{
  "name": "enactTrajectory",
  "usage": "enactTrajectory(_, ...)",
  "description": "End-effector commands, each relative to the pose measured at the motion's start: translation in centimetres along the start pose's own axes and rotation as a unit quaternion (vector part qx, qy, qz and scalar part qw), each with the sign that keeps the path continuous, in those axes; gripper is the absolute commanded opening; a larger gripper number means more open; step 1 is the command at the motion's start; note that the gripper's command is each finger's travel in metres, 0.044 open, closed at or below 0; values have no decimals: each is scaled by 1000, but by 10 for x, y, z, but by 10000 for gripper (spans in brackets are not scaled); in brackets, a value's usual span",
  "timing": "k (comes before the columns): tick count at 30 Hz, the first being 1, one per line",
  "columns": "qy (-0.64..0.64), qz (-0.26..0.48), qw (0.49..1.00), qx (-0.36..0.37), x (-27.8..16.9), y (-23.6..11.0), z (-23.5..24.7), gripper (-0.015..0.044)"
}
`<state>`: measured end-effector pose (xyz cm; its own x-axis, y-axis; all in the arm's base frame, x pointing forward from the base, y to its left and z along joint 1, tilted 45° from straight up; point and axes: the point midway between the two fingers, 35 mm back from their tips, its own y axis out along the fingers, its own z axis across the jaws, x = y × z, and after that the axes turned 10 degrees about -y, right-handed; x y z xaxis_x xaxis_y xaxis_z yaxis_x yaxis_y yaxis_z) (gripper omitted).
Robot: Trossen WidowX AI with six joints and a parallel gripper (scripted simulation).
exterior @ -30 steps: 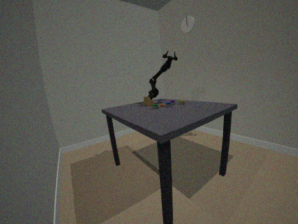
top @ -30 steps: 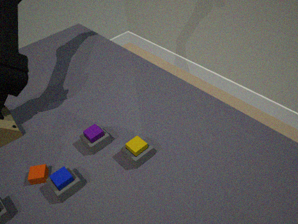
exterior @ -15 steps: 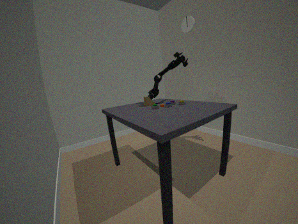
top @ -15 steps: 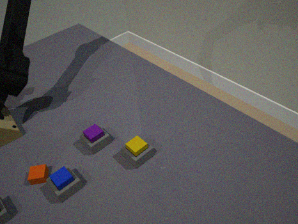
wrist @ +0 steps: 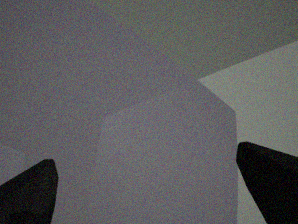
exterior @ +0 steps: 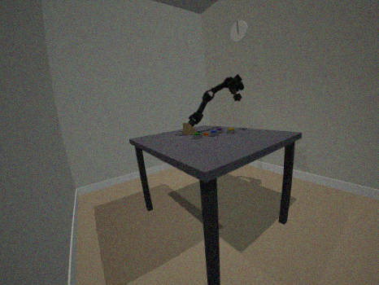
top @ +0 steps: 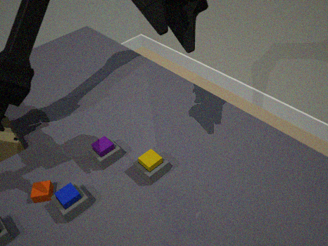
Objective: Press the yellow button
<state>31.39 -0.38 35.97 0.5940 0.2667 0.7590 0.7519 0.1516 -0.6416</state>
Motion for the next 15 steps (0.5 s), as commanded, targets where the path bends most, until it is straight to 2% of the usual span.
enactTrajectory(1,67,122,977,159,-47,50,34,400)
enactTrajectory(4,159,215,920,287,-80,72,64,400)
enactTrajectory(6,213,254,879,342,-91,78,78,400)
enactTrajectory(15,224,261,871,352,-92,79,80,400)
